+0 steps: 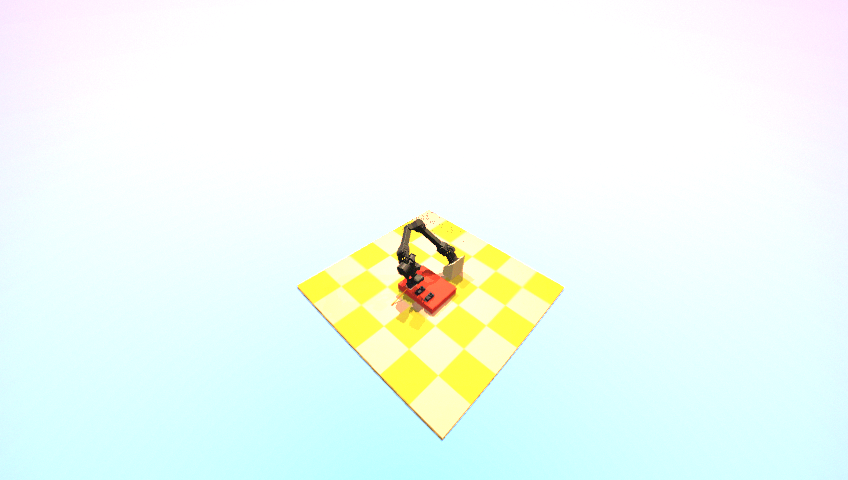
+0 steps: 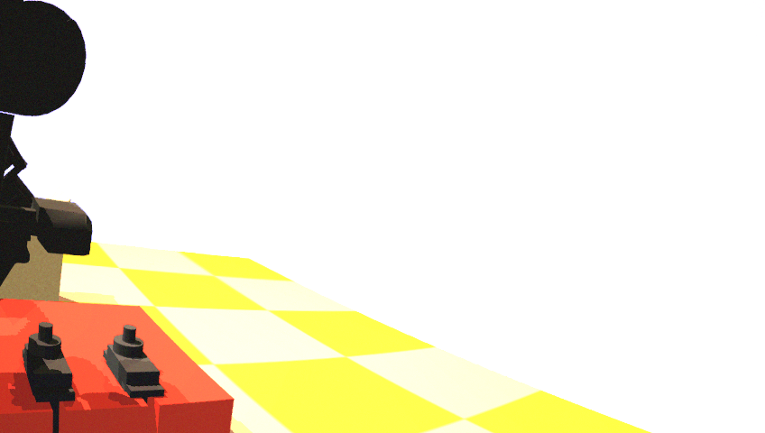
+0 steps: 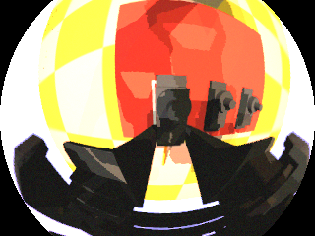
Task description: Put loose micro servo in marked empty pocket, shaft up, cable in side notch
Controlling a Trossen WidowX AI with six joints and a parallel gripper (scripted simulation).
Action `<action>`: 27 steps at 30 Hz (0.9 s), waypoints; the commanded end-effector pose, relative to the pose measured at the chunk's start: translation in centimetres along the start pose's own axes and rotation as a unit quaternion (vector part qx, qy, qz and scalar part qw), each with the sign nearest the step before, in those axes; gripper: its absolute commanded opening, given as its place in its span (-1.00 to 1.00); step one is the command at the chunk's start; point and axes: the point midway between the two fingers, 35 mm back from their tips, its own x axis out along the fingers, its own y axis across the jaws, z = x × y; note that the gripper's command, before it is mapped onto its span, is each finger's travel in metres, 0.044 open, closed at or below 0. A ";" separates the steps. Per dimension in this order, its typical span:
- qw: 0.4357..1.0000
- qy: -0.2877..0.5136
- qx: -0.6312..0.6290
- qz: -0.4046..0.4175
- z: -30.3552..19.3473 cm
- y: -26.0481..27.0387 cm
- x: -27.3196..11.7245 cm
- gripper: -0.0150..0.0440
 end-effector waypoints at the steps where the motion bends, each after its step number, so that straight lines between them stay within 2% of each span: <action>1: 1.000 0.002 -0.004 0.003 0.1 -0.1 0.3 -0.49; 27: 1.000 0.002 -0.004 0.003 0.0 0.0 2.5 -0.49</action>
